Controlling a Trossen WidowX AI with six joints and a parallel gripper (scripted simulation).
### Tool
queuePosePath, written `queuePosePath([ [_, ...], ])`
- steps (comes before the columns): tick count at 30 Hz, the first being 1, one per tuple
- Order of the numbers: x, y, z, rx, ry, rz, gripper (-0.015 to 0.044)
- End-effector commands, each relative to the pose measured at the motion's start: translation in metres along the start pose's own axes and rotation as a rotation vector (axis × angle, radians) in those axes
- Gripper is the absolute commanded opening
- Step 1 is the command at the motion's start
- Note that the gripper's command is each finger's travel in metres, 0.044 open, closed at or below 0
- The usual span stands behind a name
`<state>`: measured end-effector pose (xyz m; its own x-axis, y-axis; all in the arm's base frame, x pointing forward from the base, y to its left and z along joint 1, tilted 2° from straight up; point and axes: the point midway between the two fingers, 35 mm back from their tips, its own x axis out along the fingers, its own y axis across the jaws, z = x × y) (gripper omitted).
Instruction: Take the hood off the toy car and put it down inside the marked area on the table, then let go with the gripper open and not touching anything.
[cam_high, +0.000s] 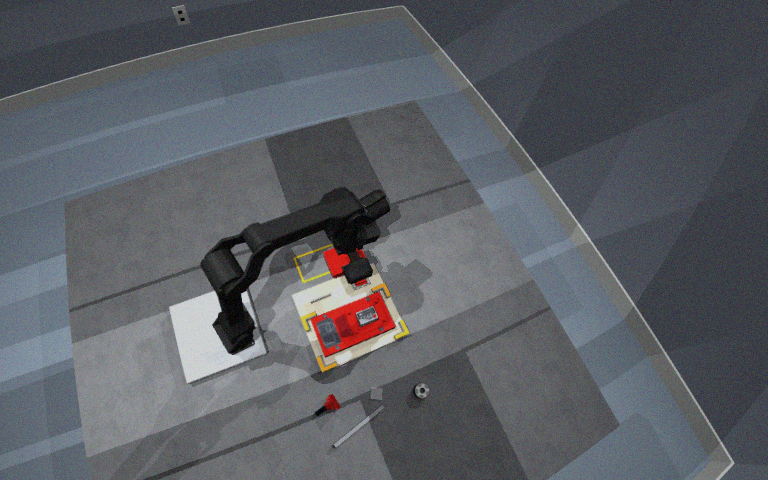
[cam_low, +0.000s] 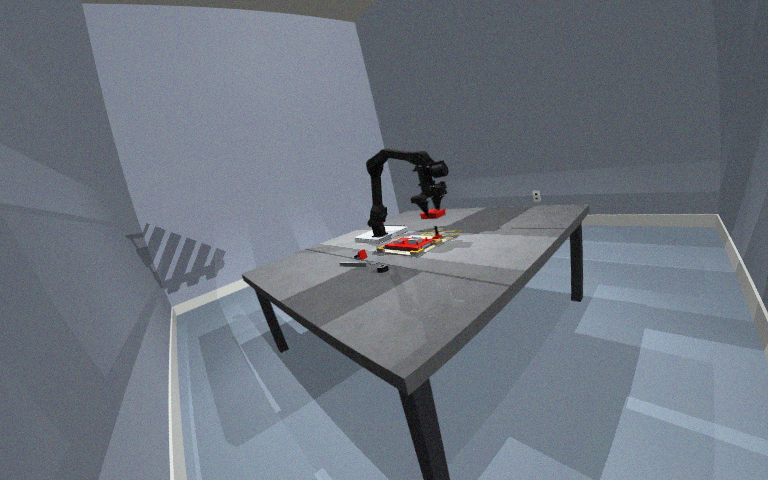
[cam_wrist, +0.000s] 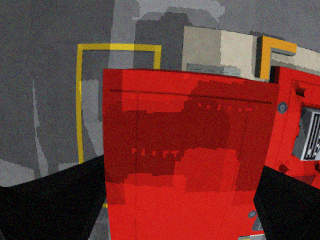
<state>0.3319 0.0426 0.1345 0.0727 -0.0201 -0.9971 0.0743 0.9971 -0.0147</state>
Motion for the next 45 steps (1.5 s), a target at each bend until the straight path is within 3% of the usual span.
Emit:
queuePosePath([
  [1, 0.000, 0.016, -0.006, 0.005, 0.008, -0.001, 0.0000],
  [14, -0.001, 0.062, -0.024, 0.016, 0.016, 0.006, 0.0000],
  [45, 0.017, 0.064, -0.023, 0.016, 0.016, 0.006, 0.0000],
])
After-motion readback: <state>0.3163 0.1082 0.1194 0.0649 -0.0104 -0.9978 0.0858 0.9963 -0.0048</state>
